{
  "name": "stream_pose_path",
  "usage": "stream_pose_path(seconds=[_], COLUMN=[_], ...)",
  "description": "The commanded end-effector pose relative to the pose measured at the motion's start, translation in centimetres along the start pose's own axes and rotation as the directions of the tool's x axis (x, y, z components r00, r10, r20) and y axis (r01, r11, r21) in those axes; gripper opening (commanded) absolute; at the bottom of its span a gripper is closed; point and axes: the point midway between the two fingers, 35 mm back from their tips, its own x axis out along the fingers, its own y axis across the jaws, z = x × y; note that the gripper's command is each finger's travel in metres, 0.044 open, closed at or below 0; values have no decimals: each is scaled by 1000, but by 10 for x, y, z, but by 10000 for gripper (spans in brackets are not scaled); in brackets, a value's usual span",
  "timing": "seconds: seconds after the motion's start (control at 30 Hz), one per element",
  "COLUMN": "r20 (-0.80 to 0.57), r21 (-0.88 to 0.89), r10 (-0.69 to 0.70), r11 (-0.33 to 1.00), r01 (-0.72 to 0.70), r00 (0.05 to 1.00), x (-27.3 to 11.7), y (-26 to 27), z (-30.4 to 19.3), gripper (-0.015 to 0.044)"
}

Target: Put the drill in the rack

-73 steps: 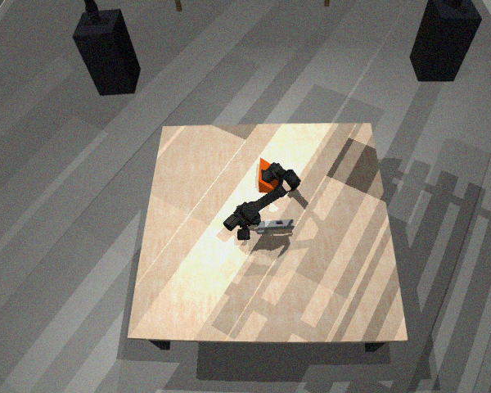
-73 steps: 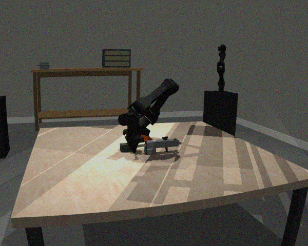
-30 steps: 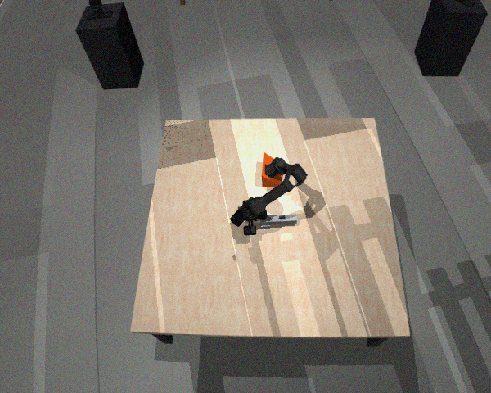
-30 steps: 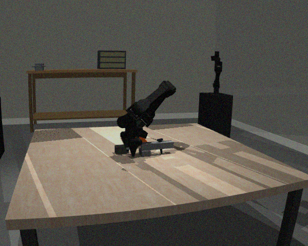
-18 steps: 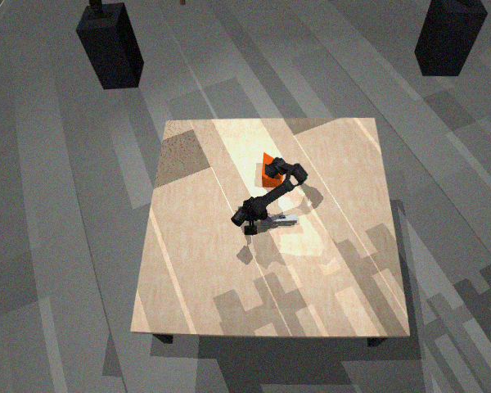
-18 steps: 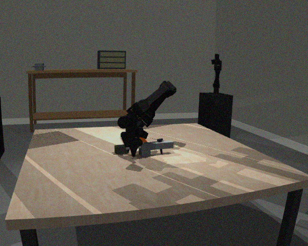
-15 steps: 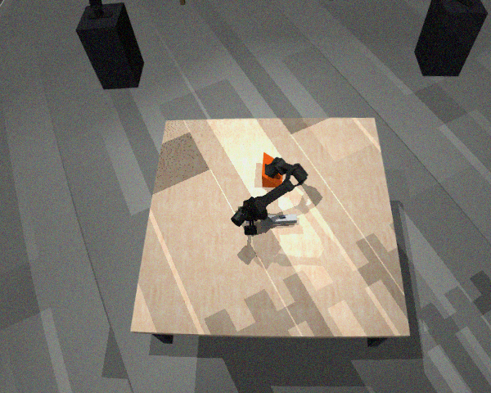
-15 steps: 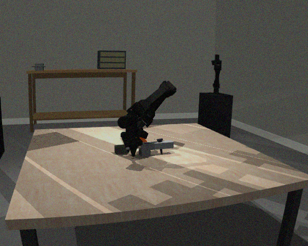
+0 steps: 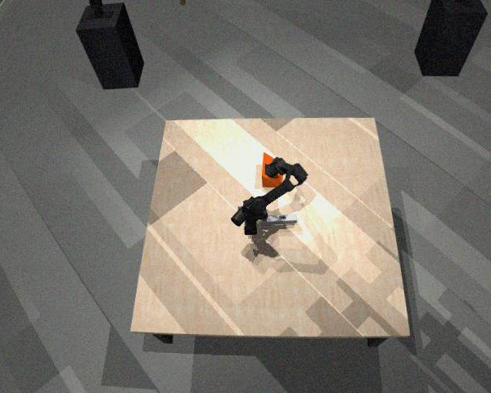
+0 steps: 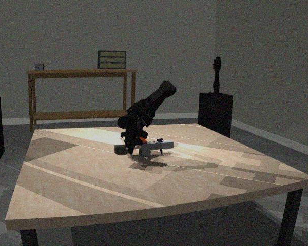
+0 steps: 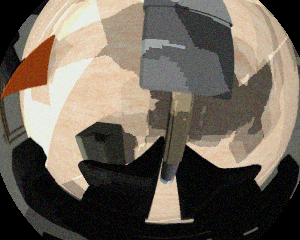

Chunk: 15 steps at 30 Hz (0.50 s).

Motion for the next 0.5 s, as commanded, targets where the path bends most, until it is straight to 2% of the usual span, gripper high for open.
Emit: stream_pose_path(seconds=[0.0, 0.47], r20=[0, 6], r21=[-1, 6], r10=[0, 0], r11=[1000, 1000], r01=[0, 0], r00=[1000, 1000], x=[0, -3], y=[0, 2], z=[0, -2], gripper=[13, 0])
